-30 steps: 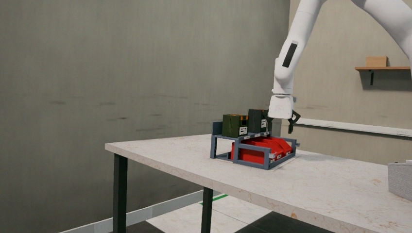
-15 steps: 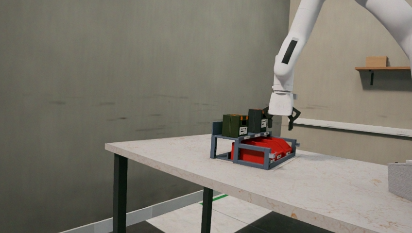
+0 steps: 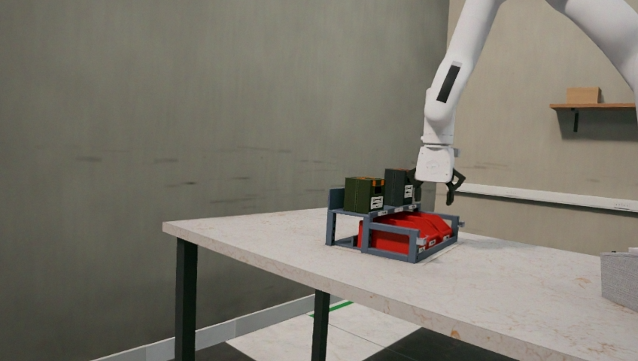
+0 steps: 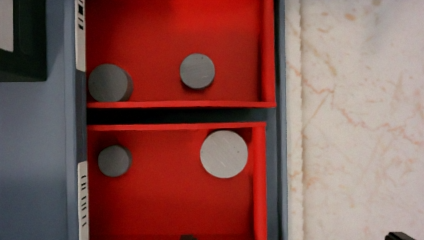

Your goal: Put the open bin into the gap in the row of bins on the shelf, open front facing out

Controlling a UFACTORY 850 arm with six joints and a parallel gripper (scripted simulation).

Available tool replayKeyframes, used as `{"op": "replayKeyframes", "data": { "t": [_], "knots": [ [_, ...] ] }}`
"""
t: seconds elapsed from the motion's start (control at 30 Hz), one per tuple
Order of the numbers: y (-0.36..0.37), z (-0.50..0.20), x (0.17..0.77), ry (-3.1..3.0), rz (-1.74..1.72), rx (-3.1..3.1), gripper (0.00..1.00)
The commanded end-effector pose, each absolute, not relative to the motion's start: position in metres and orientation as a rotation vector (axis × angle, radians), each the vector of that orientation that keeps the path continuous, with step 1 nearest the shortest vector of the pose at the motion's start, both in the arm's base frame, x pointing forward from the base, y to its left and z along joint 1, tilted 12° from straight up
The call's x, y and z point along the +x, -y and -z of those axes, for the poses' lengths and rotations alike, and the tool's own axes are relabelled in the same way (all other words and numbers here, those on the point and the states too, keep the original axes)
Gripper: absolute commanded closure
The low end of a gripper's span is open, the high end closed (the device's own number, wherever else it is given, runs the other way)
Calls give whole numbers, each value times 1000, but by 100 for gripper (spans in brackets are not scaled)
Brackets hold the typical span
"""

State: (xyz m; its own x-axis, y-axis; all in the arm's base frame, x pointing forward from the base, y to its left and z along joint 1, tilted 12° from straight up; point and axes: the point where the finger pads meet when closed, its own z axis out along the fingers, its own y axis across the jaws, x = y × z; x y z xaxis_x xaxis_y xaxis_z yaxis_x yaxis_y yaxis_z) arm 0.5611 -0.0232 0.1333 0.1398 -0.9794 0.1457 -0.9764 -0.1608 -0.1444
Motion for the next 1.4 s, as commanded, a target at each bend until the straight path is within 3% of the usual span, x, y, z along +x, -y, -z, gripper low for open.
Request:
{"op": "replayKeyframes", "data": {
  "t": [0.0,1.37],
  "knots": [
    [23,-134,562,-2024,324,-2359,0],
    [24,-127,563,-2024,324,-2359,0]
  ]
}}
